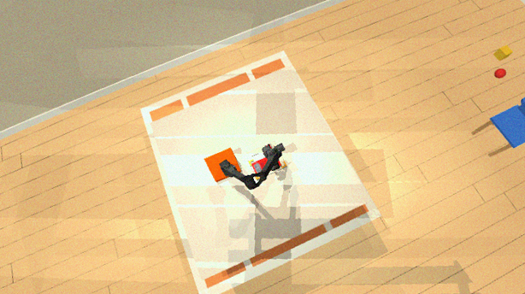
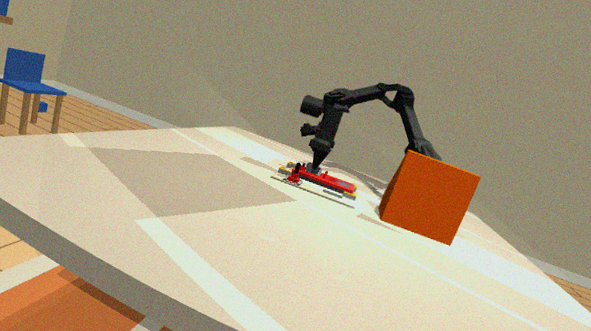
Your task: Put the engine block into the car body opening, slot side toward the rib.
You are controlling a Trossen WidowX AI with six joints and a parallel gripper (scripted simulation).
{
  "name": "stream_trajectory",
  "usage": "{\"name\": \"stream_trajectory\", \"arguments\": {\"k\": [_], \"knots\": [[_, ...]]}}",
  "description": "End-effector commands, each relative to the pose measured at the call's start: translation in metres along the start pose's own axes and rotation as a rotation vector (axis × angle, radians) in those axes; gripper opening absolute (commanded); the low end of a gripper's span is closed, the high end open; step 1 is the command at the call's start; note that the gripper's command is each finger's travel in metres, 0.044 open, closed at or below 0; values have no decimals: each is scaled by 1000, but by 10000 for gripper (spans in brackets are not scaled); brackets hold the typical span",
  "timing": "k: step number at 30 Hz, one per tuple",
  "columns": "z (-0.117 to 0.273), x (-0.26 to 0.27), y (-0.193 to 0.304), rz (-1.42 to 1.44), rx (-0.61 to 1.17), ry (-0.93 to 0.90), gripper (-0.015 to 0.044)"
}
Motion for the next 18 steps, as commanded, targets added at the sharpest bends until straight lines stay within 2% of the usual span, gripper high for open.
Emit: {"name": "stream_trajectory", "arguments": {"k": [1, 12, 18], "knots": [[-1, 0, 0, 3, 0, 5, 158], [0, 0, 0, 0, 0, 0, 440], [0, 0, 0, 0, 0, 0, 440]]}}
Point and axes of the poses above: the point midway between the two fingers, 35 mm back from their tips, its own z axis back along the fingers, its own x axis across the jaws, y = z × x, the point moved 4 cm from there along z, back along the fingers, and after that the axes turned 12 degrees about z, right-handed, at the moved point
